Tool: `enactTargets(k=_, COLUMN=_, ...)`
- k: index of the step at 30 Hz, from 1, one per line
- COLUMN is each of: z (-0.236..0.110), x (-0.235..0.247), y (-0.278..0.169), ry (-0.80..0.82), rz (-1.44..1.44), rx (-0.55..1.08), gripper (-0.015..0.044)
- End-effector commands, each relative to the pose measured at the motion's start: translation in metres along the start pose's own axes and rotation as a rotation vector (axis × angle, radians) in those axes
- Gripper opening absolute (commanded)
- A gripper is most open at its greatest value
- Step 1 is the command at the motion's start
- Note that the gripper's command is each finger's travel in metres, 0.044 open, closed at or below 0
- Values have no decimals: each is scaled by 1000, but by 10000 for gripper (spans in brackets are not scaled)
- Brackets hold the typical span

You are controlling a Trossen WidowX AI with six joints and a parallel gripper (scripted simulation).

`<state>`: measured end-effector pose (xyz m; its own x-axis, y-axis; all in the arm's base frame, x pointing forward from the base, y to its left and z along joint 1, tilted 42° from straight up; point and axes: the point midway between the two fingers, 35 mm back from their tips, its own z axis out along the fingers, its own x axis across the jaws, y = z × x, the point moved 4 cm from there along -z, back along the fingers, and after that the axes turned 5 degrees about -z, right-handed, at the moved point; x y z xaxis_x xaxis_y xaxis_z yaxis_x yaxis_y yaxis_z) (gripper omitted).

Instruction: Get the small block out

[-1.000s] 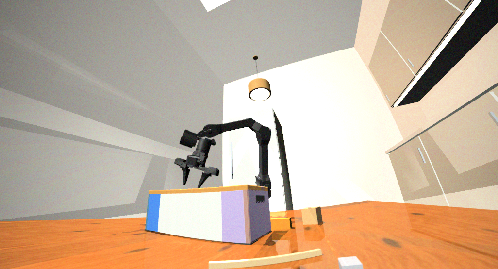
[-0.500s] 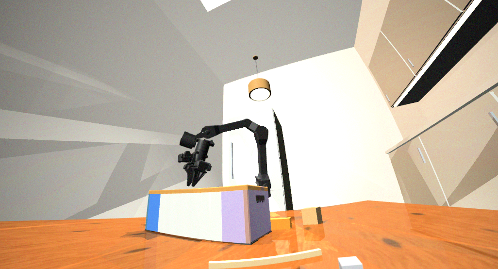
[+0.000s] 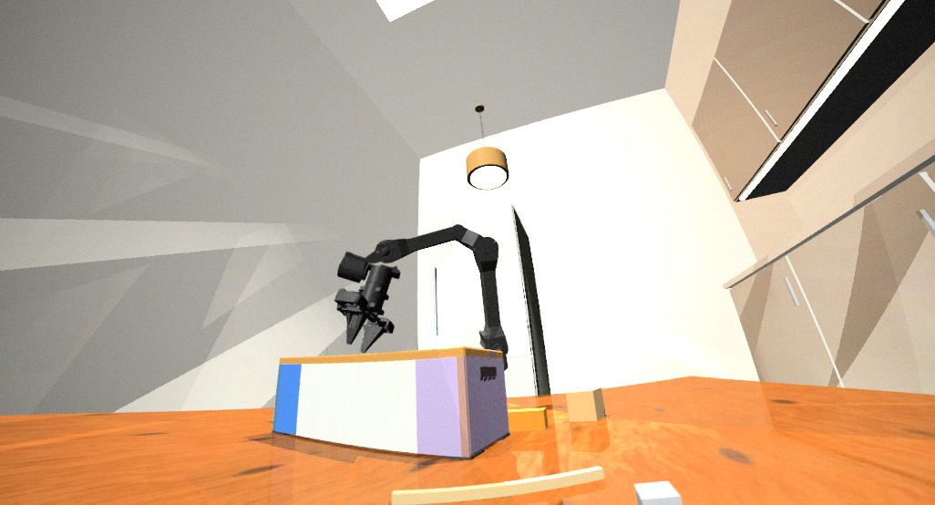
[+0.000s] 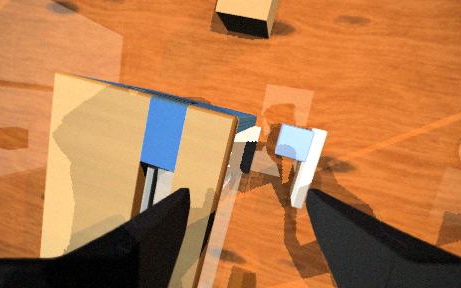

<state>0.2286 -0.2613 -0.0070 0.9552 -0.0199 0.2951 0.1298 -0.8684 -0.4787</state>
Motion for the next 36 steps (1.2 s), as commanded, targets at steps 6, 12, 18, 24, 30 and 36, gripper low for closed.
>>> enactTargets(k=6, z=2, x=-25, y=14, ry=92, rz=1240, rx=136, gripper=285)
enactTargets(k=12, z=0, x=-31, y=17, ry=96, rz=1605, rx=194, gripper=285)
enactTargets(k=18, z=-1, x=-33, y=19, ry=87, rz=1811, rx=225, gripper=285)
enactTargets(k=24, z=-1, x=-33, y=19, ry=87, rz=1811, rx=225, gripper=285)
enactTargets(k=30, z=-1, x=-33, y=19, ry=87, rz=1811, rx=225, gripper=285)
enactTargets(k=36, z=2, x=-34, y=19, ry=88, rz=1811, rx=225, gripper=285)
